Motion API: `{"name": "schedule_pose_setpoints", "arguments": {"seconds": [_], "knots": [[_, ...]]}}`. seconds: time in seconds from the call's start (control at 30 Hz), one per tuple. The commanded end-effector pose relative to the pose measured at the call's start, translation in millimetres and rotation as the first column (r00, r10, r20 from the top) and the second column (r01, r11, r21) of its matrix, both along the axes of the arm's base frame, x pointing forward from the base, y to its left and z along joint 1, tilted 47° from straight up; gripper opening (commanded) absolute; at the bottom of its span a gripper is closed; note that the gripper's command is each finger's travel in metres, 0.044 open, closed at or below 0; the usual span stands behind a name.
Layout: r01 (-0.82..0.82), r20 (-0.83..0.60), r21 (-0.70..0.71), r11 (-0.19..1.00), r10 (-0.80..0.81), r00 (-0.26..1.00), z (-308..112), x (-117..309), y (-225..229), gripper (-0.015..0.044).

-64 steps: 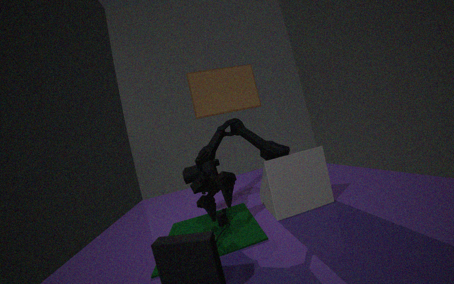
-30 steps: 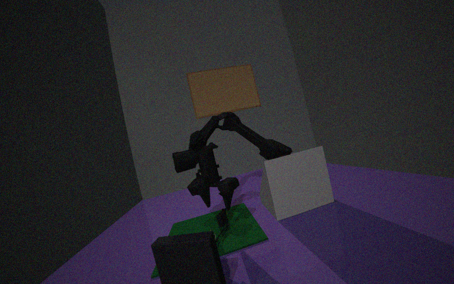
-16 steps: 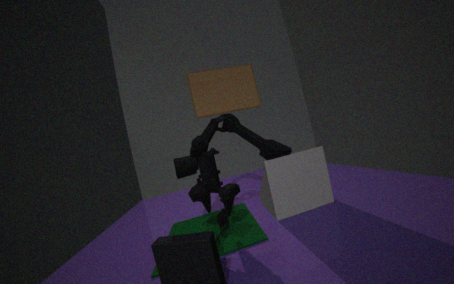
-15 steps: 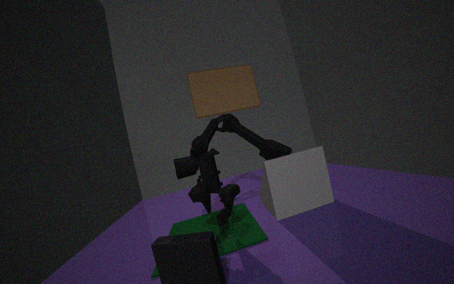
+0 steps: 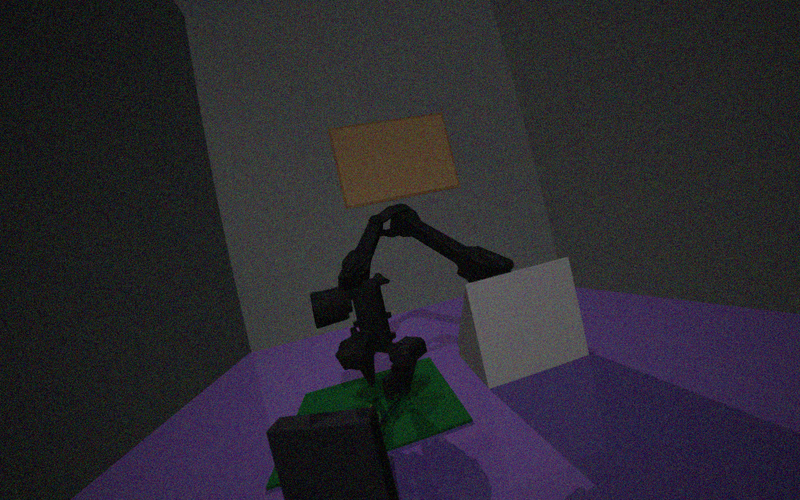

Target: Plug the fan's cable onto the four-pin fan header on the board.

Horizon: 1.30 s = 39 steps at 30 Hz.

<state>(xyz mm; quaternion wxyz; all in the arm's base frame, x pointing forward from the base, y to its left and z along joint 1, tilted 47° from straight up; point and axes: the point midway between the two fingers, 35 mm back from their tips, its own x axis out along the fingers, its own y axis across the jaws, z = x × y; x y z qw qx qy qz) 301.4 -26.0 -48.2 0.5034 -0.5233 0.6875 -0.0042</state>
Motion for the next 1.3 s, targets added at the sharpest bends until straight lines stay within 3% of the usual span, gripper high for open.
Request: {"name": "schedule_pose_setpoints", "arguments": {"seconds": [0.0,0.1,0.63,1.07,1.27], "knots": [[-0.002,-0.01,-0.009,1.0,0.002,1.0,-3.6,-2.1,-4.8,0.044],[-0.002,-0.01,-0.009,1.0,0.002,1.0,-3.6,-2.1,-4.8,0.044],[0.002,-0.003,-0.002,1.0,-0.002,1.0,-2.5,-0.9,-2.8,0.002],[0.002,-0.006,-0.006,1.0,-0.002,1.0,30.0,-3.5,33.9,0.0],[0.127,0.127,0.012,0.992,-0.127,0.984,27.4,-0.4,36.9,0.0]]}}
